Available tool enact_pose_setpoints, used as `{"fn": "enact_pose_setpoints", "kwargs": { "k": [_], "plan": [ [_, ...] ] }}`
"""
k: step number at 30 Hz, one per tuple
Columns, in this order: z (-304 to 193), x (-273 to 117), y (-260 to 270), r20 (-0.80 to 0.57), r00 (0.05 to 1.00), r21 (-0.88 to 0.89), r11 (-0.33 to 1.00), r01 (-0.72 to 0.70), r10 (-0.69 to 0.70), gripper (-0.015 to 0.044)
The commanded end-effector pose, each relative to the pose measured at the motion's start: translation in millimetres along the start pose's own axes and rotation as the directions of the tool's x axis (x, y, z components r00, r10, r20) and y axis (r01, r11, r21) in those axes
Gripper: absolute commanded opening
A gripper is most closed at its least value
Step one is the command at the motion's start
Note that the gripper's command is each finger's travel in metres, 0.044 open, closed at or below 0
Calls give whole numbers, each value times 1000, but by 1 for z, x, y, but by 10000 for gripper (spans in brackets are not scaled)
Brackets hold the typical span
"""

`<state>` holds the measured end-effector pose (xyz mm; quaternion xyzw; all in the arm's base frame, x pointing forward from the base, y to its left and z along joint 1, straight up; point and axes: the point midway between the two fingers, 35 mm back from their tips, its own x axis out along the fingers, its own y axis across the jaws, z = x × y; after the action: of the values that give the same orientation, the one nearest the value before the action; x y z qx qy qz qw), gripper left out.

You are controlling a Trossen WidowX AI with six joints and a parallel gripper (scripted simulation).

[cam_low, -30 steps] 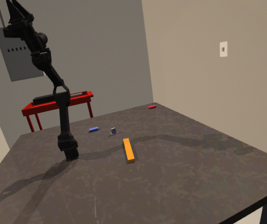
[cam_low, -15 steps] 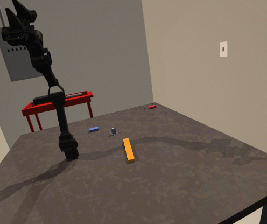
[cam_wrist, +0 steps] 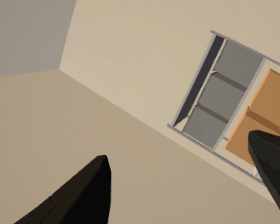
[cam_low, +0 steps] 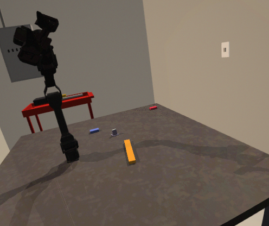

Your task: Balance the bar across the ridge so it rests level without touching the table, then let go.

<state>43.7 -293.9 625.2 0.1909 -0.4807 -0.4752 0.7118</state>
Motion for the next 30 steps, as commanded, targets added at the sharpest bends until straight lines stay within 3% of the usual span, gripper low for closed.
{"fn": "enact_pose_setpoints", "kwargs": {
  "k": [1, 18, 30],
  "plan": [
    [-24, 1, -8, -70, 997, -43, 999, 25, -28, 315],
    [-129, -5, -41, -364, 919, -366, 931, 11, -154, 315],
    [-226, -32, -66, -612, 749, -593, 773, -225, -253, 315]
  ]
}}
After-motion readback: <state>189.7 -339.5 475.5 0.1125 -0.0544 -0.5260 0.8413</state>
